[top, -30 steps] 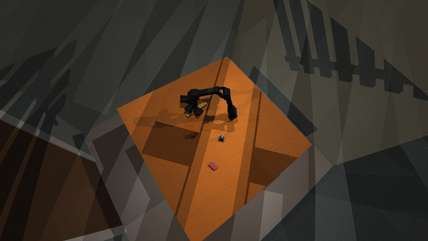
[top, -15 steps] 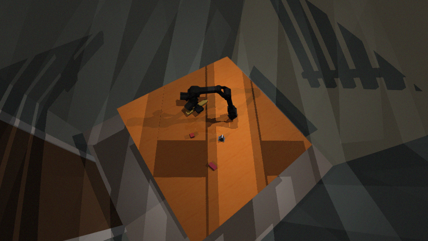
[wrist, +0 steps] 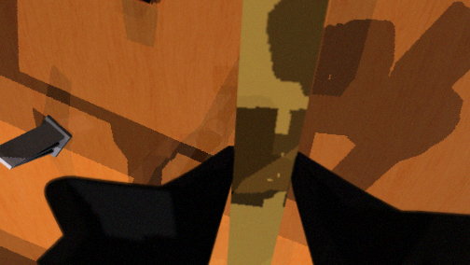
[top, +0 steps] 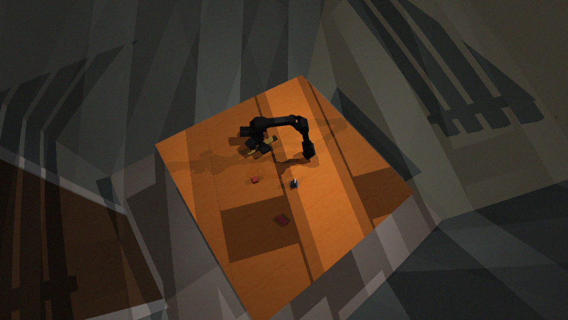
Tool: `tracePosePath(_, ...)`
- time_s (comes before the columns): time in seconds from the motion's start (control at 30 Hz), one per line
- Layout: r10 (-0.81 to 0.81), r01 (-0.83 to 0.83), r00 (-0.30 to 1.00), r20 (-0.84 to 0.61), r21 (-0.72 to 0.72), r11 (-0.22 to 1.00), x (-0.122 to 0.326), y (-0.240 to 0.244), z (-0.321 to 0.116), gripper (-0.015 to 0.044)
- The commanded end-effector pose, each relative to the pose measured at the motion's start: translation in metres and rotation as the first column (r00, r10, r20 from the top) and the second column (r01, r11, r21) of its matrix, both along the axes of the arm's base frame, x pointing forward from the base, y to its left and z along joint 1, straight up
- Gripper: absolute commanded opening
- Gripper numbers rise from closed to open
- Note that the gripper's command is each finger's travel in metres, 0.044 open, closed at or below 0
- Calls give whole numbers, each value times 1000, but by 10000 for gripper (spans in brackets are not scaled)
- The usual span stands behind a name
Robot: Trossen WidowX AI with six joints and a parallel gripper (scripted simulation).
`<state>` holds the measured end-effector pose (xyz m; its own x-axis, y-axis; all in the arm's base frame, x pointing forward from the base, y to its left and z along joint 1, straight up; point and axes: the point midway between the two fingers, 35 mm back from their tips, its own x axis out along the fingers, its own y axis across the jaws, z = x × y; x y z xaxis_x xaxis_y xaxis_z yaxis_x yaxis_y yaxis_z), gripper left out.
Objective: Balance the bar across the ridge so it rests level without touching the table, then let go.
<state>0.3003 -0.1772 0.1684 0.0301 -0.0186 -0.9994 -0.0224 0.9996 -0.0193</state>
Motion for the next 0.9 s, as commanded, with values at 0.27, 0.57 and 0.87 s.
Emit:
tracePosePath(0.27, -108, 108, 994, -1, 10, 994, 11, 44, 1, 0)
tracePosePath(0.57, -193, 193, 981, 0, 15, 981, 16, 79, 1, 0)
tracePosePath(0.87, -280, 280, 960, -1, 21, 960, 17, 115, 1, 0)
